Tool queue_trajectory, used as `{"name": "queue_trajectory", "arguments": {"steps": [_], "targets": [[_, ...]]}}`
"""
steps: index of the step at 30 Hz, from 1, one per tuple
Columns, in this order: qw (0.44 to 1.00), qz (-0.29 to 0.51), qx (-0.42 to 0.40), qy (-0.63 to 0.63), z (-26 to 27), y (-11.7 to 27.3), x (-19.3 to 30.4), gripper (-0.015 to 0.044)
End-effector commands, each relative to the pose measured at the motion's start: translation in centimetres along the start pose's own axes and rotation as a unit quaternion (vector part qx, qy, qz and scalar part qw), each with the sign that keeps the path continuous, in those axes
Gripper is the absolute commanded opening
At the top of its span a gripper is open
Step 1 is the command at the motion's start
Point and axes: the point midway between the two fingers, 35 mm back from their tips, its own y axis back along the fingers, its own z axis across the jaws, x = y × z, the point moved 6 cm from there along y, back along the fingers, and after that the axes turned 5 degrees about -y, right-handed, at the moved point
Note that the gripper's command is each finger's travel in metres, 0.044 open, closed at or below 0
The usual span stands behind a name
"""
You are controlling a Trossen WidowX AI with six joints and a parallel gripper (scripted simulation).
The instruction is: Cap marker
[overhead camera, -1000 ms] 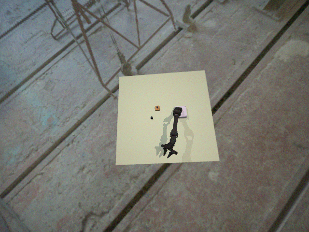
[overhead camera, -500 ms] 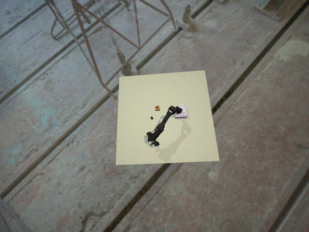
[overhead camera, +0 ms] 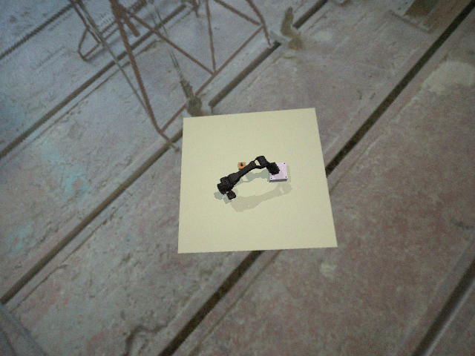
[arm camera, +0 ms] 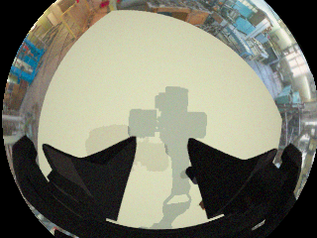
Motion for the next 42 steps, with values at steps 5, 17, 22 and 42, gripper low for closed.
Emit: {"name": "queue_trajectory", "arguments": {"steps": [5,17,22,42], "targets": [[0.985,0.163,0.004,-0.048,-9.8,0.1,6.5,0.0238],[0.983,0.176,0.002,-0.054,-10.3,-3.1,7.8,0.0238],[0.983,0.176,0.002,-0.054,-10.3,-3.4,7.9,0.0238],[0.983,0.176,0.001,-0.054,-10.2,-6.8,9.0,0.0238]]}}
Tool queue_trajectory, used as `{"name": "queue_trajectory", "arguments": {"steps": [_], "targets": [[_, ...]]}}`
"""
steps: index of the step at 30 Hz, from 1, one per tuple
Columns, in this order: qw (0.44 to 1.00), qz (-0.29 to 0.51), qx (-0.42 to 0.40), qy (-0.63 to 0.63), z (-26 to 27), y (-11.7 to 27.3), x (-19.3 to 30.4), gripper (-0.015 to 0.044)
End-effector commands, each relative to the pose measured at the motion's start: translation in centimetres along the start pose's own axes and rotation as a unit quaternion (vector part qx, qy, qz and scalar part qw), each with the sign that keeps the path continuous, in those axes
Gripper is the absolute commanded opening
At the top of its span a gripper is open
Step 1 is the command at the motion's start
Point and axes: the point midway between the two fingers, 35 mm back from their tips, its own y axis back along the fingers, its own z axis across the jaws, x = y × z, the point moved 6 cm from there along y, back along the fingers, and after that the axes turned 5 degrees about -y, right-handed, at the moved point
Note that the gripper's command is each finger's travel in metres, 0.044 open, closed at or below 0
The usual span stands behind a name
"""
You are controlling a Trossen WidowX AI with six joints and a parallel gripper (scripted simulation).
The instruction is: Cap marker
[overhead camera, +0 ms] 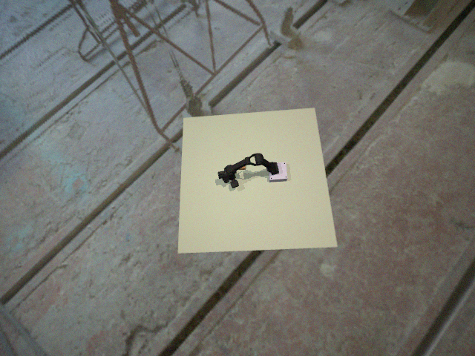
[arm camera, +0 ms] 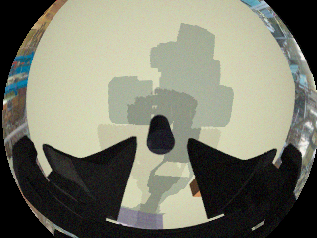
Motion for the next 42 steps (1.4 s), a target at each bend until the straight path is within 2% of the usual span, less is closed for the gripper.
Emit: {"name": "queue_trajectory", "arguments": {"steps": [1,21,25,34,37,42], "targets": [[1.0,0.001,-0.003,0.002,0.1,-0.8,0.0,0.0238],[1.0,0.001,-0.003,0.002,0.1,-3.7,0.1,0.0238],[1.0,0.001,-0.003,0.002,0.1,-3.7,0.1,0.0133],[1.0,0.001,-0.003,0.002,0.1,-3.7,0.1,0.0073],[1.0,0.001,-0.003,0.002,0.1,-3.1,0.0,0.0],[1.0,0.001,-0.003,0.002,0.0,-1.1,0.0,0.0]]}}
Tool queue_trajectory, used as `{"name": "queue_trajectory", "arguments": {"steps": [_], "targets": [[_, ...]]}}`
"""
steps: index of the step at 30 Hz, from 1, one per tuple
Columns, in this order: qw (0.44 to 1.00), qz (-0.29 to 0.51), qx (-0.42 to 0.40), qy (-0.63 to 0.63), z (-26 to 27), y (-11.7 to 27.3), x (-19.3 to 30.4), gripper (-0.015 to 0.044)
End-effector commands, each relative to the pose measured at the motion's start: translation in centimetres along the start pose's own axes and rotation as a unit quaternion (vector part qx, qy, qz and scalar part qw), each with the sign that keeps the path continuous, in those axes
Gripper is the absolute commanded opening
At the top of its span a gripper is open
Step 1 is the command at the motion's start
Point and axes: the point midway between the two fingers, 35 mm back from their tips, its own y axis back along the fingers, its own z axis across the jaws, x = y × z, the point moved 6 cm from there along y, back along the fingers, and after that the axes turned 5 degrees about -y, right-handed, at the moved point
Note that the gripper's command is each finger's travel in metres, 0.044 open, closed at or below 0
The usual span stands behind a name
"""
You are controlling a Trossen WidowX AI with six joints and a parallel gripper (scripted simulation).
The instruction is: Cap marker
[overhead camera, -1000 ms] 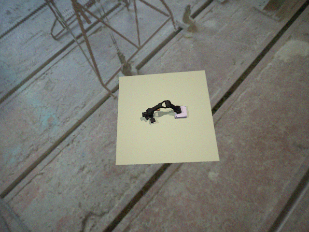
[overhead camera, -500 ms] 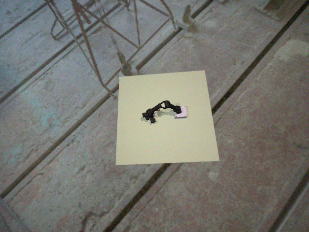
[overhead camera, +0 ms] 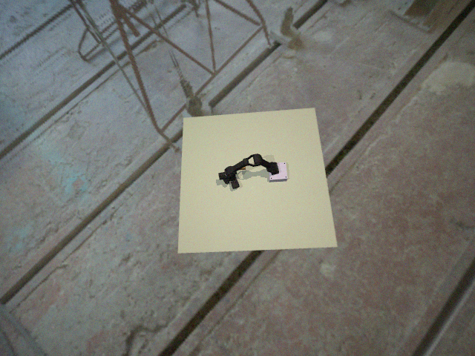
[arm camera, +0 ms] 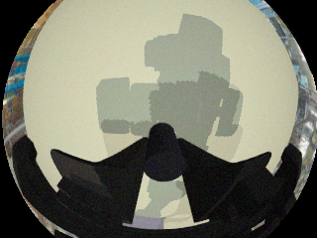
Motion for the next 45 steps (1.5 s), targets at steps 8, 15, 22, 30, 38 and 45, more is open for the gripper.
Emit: {"name": "queue_trajectory", "arguments": {"steps": [8,15,22,30,38,45], "targets": [[1.0,-0.008,-0.001,0.001,0.0,4.7,-0.1,0.0],[1.0,-0.008,0.0,0.001,-0.9,5.3,0.4,0.0],[1.0,-0.006,0.001,0.002,-3.4,6.4,1.8,0.0],[1.0,-0.005,0.002,0.002,-5.9,7.5,3.7,0.0],[1.0,-0.005,0.003,0.002,-8.1,8.6,5.8,0.0],[1.0,-0.004,0.004,0.002,-9.8,9.4,7.8,0.0]]}}
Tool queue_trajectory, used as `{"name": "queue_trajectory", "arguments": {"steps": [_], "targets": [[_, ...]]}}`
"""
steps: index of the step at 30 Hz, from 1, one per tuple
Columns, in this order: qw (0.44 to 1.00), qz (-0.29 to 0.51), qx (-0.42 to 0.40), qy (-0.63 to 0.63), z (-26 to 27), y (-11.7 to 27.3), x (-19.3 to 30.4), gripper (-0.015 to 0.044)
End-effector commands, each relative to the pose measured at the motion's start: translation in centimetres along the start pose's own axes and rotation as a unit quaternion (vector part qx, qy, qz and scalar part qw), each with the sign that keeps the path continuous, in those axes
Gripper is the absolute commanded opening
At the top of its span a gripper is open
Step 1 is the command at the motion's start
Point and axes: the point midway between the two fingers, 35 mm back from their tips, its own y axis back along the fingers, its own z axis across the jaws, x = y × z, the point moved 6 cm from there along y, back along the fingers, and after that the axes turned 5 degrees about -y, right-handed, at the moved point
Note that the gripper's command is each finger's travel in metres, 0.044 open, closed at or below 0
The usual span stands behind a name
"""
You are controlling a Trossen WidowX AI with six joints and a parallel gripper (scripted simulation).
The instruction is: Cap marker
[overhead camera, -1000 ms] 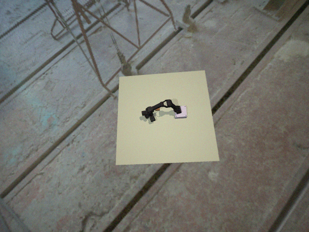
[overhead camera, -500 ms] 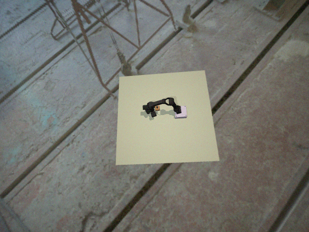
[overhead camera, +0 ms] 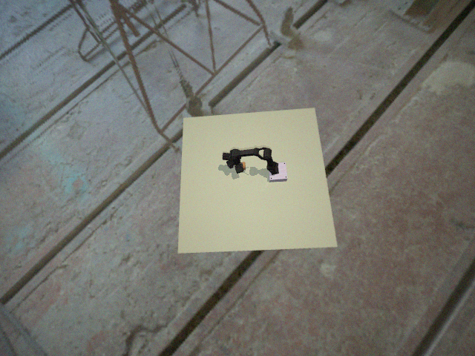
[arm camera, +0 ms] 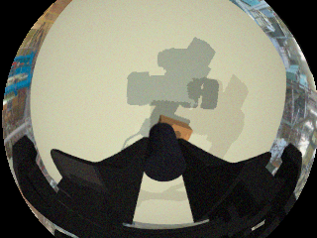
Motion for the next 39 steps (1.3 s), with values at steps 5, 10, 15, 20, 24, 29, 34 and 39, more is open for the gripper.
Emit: {"name": "queue_trajectory", "arguments": {"steps": [5,10,15,20,24,29,34,39], "targets": [[1.0,0.0,-0.002,0.003,-1.7,1.0,2.4,0.0],[1.0,0.001,-0.002,0.003,-2.6,1.6,3.8,0.0],[1.0,0.001,-0.001,0.003,-2.7,1.5,4.0,0.0],[1.0,0.001,-0.002,0.003,-2.6,1.0,4.1,0.0],[1.0,0.001,-0.002,0.003,-2.7,0.7,4.0,0.0],[1.0,0.001,-0.002,0.003,-2.7,-0.1,4.0,0.0],[1.0,0.001,-0.002,0.003,-2.7,-0.9,4.0,0.0],[1.0,0.001,-0.002,0.003,-2.7,-1.7,3.9,0.0]]}}
